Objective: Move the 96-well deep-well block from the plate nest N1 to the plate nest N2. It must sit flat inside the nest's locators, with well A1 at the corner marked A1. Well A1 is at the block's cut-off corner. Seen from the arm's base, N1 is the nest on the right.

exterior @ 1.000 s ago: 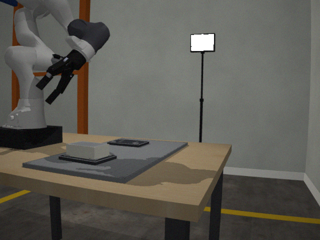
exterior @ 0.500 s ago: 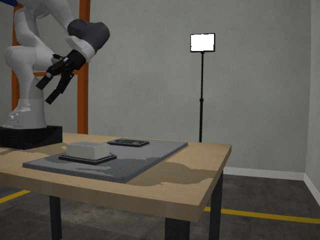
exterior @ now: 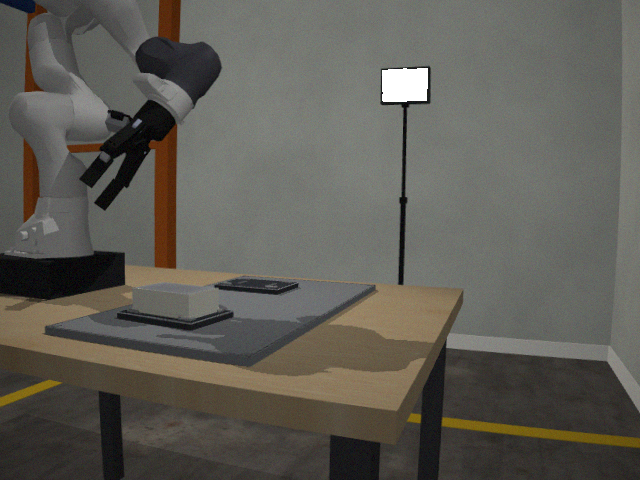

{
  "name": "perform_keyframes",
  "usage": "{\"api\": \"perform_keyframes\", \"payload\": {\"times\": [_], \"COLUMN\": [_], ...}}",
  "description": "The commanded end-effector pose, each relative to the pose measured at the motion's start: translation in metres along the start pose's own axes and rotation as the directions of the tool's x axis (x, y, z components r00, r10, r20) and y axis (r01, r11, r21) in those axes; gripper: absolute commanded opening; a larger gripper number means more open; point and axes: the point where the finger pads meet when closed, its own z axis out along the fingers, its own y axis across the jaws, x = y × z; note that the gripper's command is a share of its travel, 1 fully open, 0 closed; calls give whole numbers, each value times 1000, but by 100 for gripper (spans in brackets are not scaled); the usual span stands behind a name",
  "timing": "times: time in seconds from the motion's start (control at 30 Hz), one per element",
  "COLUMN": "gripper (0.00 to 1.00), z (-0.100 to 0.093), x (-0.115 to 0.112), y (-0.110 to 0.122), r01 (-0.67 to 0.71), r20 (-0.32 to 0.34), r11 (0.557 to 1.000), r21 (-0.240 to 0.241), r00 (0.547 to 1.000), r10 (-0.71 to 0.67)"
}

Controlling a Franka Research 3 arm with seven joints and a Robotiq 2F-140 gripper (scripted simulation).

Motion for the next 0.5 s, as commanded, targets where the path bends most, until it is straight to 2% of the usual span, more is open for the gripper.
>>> {"api": "perform_keyframes", "payload": {"times": [0.0,0.17,0.43,0.47], "gripper": [100,100,100,100], "z": [-2,-3,-7,-7], "x": [-15,-25,-51,-51], "y": [3,4,7,7], "r01": [179,271,503,503], "r20": [45,78,172,172], "r11": [983,962,863,863], "r21": [-27,-41,-45,-45], "r00": [983,960,855,855], "r10": [-178,-268,-489,-489]}}
